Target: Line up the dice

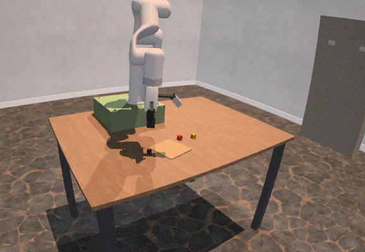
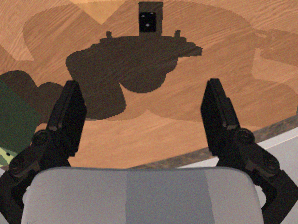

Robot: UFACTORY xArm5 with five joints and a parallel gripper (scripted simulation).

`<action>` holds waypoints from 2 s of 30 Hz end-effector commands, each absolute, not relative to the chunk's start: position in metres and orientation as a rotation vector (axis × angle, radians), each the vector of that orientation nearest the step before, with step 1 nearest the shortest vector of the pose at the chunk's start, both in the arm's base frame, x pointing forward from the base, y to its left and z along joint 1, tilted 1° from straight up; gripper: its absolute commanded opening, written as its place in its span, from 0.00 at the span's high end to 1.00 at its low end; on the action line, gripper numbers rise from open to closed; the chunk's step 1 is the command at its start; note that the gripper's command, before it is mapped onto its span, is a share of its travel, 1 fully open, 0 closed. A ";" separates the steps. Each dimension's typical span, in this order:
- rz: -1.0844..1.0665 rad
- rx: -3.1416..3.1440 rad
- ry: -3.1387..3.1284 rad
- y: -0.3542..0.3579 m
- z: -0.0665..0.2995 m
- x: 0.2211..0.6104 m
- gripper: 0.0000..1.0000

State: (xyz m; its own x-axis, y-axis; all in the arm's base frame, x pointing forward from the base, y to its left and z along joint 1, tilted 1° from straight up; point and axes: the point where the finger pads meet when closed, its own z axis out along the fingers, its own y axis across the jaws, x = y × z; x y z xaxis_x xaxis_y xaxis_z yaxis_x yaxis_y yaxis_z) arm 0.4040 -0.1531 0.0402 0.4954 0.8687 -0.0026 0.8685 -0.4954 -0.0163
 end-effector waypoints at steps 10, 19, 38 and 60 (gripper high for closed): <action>0.013 -2.709 -1.570 -0.156 0.041 0.406 0.00; 0.013 -2.709 -1.570 -0.155 -0.011 0.406 0.64; 0.013 -2.709 -1.570 -0.155 -0.011 0.406 0.64; 0.013 -2.709 -1.570 -0.155 -0.011 0.406 0.64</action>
State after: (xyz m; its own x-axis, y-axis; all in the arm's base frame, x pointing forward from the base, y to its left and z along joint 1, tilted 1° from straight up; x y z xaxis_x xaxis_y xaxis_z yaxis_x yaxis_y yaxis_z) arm 0.4044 -0.1550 -0.0119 0.4971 0.8677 -0.0026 0.8676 -0.4971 -0.0163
